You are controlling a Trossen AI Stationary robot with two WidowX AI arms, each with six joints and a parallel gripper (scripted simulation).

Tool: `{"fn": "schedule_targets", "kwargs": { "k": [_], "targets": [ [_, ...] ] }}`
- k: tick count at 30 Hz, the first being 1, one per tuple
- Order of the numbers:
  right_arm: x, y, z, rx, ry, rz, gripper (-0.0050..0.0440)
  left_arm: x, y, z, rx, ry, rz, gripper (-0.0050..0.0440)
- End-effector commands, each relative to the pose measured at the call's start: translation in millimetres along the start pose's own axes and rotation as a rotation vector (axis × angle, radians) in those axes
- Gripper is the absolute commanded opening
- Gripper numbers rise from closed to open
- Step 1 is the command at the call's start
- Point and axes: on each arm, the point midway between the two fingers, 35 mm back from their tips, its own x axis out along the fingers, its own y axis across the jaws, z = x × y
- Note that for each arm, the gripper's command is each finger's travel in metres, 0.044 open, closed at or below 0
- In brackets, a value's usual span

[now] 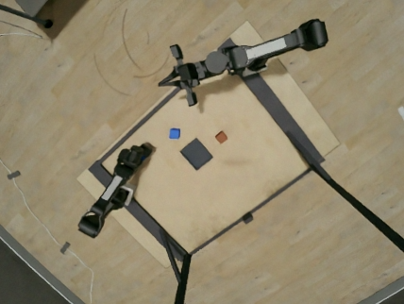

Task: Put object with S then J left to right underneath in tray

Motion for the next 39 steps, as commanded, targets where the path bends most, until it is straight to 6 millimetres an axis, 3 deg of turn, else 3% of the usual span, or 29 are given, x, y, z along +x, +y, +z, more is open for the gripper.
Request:
{"fn": "schedule_targets", "kwargs": {
  "k": [1, 6, 19, 23, 39],
  "targets": [
    [-1, 0, 7, -0.001, -0.018, 0.004, -0.0050, -2, -3, 1, 0.003, -0.004, -0.012, 0.0256],
    [-1, 0, 7, -0.001, -0.018, 0.004, -0.0050, -2, -3, 1, 0.003, -0.004, -0.012, 0.0249],
    [-1, 0, 7, -0.001, -0.018, 0.004, -0.0050, -2, -3, 1, 0.003, -0.004, -0.012, 0.0163],
    [-1, 0, 7, -0.001, -0.018, 0.004, -0.0050, 0, 0, 0, 0.006, -0.003, -0.002, 0.0159],
    [-1, 0, 7, -0.001, -0.018, 0.004, -0.0050, -48, -6, 1, 0.008, -0.008, -0.019, 0.0159]
  ]
}}
